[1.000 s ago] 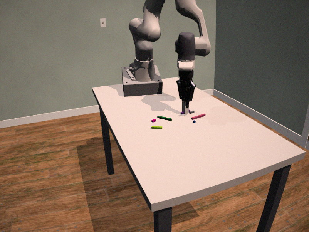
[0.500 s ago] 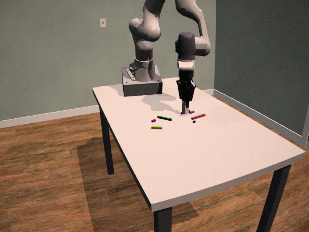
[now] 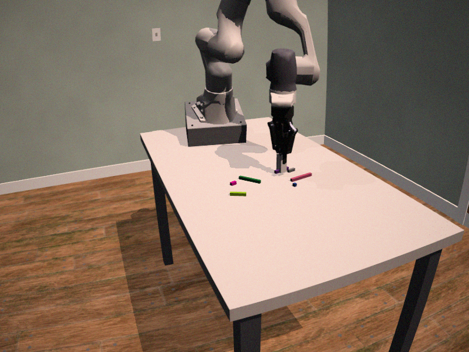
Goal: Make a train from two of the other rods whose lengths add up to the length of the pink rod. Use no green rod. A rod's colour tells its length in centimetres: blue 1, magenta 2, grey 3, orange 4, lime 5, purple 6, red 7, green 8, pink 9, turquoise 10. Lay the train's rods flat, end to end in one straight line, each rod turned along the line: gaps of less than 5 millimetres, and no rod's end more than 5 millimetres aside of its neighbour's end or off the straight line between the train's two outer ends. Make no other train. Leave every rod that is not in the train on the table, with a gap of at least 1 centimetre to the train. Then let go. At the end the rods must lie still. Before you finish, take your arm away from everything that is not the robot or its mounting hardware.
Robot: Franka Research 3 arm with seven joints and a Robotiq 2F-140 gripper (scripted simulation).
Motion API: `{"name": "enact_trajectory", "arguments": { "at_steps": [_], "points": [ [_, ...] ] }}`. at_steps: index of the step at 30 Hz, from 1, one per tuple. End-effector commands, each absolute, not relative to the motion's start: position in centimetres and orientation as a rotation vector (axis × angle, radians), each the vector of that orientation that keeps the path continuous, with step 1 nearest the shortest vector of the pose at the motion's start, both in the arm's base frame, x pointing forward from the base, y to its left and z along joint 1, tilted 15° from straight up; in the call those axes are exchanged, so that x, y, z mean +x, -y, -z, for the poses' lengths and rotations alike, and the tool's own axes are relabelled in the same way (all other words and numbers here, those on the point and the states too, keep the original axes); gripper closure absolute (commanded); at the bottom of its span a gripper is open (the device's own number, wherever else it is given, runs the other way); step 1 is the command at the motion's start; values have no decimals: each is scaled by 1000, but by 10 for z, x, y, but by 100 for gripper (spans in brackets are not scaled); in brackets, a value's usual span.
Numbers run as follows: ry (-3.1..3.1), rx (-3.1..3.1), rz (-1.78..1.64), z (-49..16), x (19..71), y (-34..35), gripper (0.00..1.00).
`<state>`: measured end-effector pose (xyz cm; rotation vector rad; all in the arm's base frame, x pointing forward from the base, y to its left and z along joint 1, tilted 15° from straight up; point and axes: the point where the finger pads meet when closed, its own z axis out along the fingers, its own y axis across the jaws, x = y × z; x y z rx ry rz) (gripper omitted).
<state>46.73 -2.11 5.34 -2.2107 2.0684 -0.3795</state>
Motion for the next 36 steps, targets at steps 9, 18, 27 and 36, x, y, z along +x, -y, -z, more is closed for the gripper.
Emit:
{"name": "enact_trajectory", "arguments": {
  "at_steps": [9,18,27,36],
  "points": [
    [-2058,-2219,385,-50,469,21,97],
    [-2058,-2219,385,-44,471,22,97],
    [-2058,-2219,385,-43,471,22,97],
    [-2058,-2219,385,-43,471,22,97]
  ]
}}
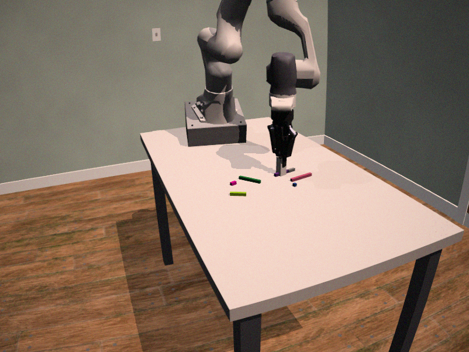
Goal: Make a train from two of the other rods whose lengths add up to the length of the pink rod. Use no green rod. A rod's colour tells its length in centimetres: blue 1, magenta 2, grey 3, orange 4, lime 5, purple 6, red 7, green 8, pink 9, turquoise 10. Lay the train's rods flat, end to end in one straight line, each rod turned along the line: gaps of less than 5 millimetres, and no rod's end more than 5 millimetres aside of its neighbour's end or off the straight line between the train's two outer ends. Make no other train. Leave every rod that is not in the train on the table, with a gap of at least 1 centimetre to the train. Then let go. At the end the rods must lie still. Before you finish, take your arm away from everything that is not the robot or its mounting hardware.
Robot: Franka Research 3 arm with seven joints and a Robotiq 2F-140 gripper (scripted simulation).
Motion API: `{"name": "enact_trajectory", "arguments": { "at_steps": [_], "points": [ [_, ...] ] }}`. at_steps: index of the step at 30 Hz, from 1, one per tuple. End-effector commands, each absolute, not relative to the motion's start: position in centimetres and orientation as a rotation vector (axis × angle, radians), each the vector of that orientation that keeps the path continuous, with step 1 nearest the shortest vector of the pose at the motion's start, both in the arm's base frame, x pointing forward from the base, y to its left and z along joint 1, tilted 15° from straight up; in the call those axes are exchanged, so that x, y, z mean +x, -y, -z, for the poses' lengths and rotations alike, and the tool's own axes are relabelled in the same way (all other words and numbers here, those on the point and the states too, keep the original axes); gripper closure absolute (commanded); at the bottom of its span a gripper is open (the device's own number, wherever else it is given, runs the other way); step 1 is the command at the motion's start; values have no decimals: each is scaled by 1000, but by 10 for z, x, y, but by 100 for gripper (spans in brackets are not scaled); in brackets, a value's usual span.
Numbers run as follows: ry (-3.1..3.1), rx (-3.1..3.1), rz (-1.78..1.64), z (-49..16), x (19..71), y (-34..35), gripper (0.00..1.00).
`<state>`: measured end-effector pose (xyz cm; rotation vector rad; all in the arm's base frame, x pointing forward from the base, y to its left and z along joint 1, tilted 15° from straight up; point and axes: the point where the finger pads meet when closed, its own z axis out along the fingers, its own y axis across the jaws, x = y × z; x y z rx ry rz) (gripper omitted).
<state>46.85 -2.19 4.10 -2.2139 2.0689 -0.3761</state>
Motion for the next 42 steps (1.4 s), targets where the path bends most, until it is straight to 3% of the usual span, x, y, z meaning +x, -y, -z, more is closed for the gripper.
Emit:
{"name": "enact_trajectory", "arguments": {
  "at_steps": [1,23,42],
  "points": [
    [-2058,-2219,385,-43,471,22,97],
    [-2058,-2219,385,-43,471,22,97],
    [-2058,-2219,385,-43,471,22,85]
  ]
}}
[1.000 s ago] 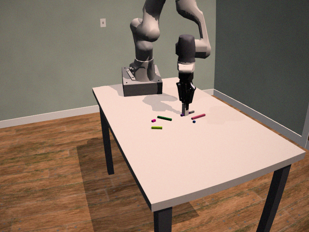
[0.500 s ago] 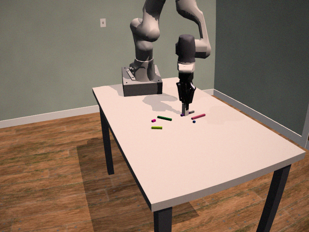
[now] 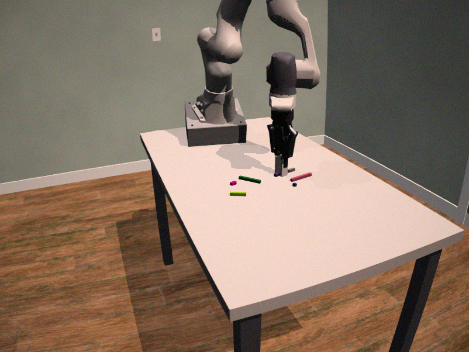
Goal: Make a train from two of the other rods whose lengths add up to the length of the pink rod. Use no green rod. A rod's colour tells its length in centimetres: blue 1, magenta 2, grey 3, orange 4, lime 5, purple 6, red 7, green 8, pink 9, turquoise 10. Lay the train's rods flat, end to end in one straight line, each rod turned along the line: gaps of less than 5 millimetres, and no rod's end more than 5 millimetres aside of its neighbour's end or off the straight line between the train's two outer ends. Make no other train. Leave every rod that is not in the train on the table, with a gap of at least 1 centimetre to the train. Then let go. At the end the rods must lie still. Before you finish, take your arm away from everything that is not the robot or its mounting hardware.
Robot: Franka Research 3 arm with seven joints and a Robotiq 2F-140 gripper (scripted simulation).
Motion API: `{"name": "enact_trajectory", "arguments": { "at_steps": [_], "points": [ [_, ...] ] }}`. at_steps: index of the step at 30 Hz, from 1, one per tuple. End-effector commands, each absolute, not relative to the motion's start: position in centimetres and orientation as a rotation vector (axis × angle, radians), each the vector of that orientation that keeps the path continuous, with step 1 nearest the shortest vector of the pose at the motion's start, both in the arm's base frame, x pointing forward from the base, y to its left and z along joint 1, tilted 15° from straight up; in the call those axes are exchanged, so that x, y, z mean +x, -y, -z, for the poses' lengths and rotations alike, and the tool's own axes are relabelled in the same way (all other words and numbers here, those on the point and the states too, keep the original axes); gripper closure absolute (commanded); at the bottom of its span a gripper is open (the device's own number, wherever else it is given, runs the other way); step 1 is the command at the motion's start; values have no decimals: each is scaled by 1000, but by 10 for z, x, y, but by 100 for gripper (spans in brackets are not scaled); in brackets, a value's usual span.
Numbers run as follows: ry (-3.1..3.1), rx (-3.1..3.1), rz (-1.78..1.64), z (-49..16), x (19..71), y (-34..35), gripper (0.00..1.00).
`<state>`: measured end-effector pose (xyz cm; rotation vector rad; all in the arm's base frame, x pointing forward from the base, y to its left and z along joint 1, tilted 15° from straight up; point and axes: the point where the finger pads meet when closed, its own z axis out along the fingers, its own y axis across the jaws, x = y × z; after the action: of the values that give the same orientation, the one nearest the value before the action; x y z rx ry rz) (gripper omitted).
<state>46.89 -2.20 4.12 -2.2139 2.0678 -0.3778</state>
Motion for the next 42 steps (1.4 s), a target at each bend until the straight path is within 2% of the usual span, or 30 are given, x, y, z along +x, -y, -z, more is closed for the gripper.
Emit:
{"name": "enact_trajectory", "arguments": {
  "at_steps": [1,19,31,40,41,42],
  "points": [
    [-2058,-2219,385,-43,471,22,85],
    [-2058,-2219,385,-58,467,20,85],
    [-2058,-2219,385,-119,452,14,85],
    [-2058,-2219,385,-129,449,12,85],
    [-2058,-2219,385,-129,449,12,0],
    [-2058,-2219,385,-129,449,12,0]
  ]
}}
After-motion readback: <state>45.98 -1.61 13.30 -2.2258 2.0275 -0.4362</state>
